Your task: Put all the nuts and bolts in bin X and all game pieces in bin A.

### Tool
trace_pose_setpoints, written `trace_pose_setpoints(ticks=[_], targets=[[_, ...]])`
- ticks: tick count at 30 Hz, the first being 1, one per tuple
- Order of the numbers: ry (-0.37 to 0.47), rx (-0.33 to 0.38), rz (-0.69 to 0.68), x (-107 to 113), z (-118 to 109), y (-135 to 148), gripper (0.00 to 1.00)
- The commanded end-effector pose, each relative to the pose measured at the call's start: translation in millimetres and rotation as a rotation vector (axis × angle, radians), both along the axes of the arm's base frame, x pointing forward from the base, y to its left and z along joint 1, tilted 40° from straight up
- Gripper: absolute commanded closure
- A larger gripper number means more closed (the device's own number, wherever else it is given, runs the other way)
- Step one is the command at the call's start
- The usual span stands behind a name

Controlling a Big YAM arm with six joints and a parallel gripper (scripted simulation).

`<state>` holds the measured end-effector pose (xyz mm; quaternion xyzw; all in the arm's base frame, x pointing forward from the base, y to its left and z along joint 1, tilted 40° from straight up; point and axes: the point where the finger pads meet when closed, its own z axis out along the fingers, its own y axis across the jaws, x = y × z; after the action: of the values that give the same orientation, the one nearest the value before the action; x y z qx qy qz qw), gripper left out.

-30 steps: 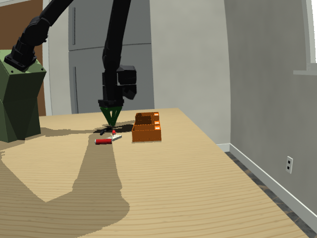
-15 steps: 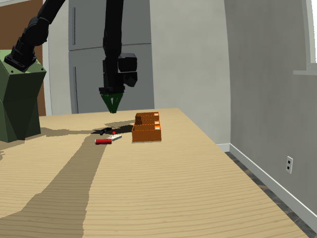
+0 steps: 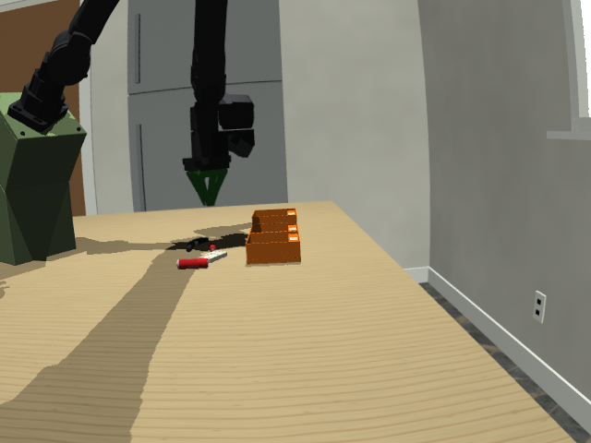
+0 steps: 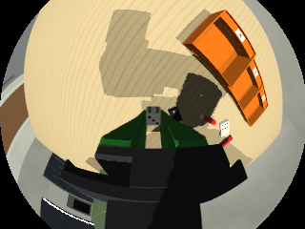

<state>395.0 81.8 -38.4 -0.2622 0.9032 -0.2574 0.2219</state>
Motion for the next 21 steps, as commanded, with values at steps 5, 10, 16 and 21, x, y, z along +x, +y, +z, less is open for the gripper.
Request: trace_pose_setpoints(ticks=[5,10,16,21], targets=[[-0.011,0.007,0.02,-3.3,0.3,9.0,0.89],[-0.021,0.011,0.014,-0.3,12.1,12.5,0.89],[-0.021,0.013,0.014,-1.0,13.6,14.1,0.89],[-0.021,0.007,0.002,20.8,35.3,-14.1,0.89]])
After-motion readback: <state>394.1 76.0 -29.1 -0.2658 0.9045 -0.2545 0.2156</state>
